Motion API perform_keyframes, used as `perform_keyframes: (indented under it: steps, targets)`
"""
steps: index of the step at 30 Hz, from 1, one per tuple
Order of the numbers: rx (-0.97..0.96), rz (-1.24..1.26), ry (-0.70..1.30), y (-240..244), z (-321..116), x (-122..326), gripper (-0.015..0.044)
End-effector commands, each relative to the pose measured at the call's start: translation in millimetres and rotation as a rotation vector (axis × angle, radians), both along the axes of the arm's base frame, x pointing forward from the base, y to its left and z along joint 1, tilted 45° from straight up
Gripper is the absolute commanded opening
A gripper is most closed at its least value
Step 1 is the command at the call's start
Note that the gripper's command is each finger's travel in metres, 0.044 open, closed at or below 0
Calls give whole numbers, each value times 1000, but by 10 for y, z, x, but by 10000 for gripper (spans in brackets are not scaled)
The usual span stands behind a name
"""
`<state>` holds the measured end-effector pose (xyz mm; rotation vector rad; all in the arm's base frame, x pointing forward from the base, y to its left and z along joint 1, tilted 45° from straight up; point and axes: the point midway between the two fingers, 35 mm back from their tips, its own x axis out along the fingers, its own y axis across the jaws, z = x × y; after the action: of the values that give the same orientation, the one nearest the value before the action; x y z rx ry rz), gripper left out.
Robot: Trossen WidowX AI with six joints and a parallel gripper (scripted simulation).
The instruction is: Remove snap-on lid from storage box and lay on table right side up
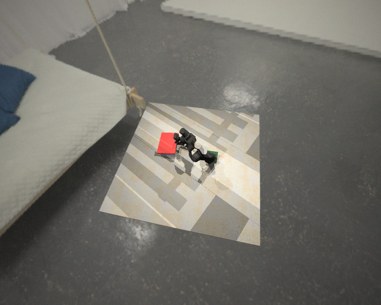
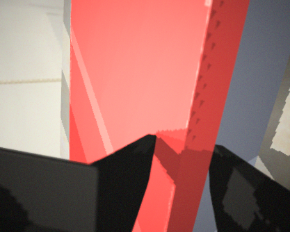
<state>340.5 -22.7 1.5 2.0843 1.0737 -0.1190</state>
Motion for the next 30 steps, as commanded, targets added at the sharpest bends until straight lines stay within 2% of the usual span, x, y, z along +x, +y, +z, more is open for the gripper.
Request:
perform_keyframes:
  steps: [1, 30]
  targets:
    - [2, -5, -13, -44, 36, 3, 0]
    - [1, -5, -7, -48, 43, 15, 0]
